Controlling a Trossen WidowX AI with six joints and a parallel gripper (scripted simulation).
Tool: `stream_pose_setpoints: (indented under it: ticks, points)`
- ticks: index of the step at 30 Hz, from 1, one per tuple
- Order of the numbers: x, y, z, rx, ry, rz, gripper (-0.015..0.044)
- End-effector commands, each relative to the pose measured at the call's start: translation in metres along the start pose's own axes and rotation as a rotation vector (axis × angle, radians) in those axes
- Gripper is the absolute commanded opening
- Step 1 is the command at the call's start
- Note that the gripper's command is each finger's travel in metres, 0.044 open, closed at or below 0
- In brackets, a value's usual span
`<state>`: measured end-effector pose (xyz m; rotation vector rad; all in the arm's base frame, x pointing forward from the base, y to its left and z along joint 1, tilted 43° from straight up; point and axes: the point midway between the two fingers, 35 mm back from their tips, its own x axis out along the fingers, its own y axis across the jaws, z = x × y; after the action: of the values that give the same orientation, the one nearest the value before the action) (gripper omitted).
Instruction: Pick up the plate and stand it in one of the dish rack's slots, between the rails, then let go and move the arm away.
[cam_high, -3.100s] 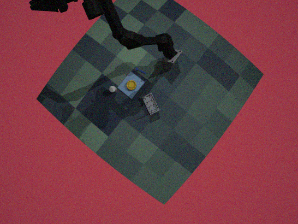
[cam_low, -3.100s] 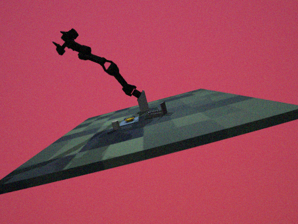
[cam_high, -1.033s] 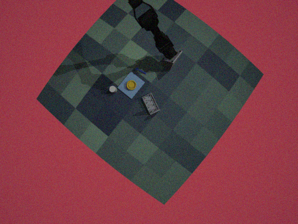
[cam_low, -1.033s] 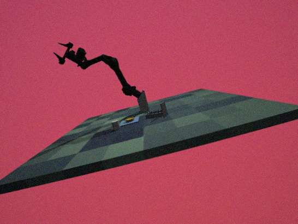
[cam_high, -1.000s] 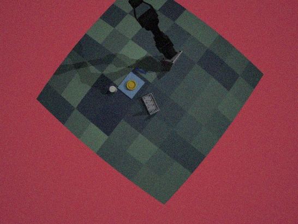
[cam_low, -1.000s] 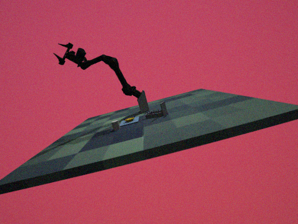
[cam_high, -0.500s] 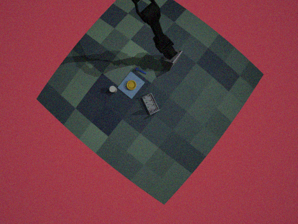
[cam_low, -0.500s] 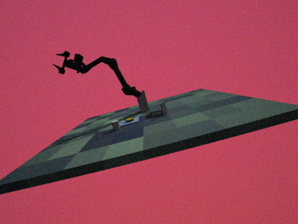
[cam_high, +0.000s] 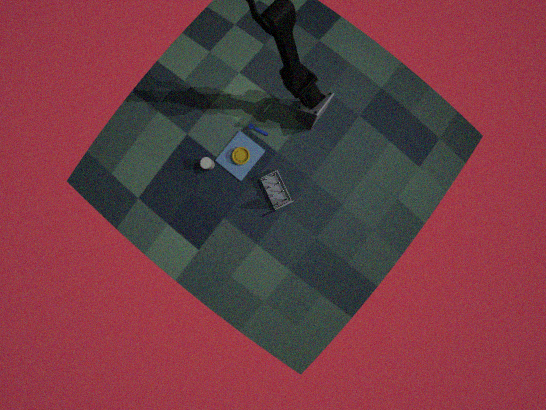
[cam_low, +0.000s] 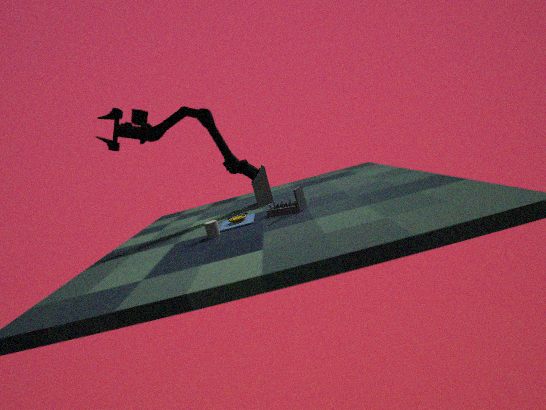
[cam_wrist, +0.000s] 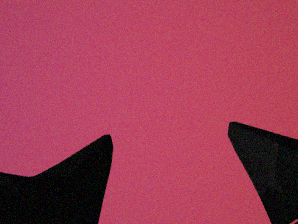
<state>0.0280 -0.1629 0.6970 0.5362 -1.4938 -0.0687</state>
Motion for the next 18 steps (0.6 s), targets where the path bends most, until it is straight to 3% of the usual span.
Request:
stream_pose_setpoints:
  ticks: [1, 18]
  points:
    - [-0.002, -0.030, -0.003, 0.008, -0.001, -0.072, 0.0400]
    - [-0.016, -0.106, -0.036, -0.012, 0.059, -0.288, 0.0400]
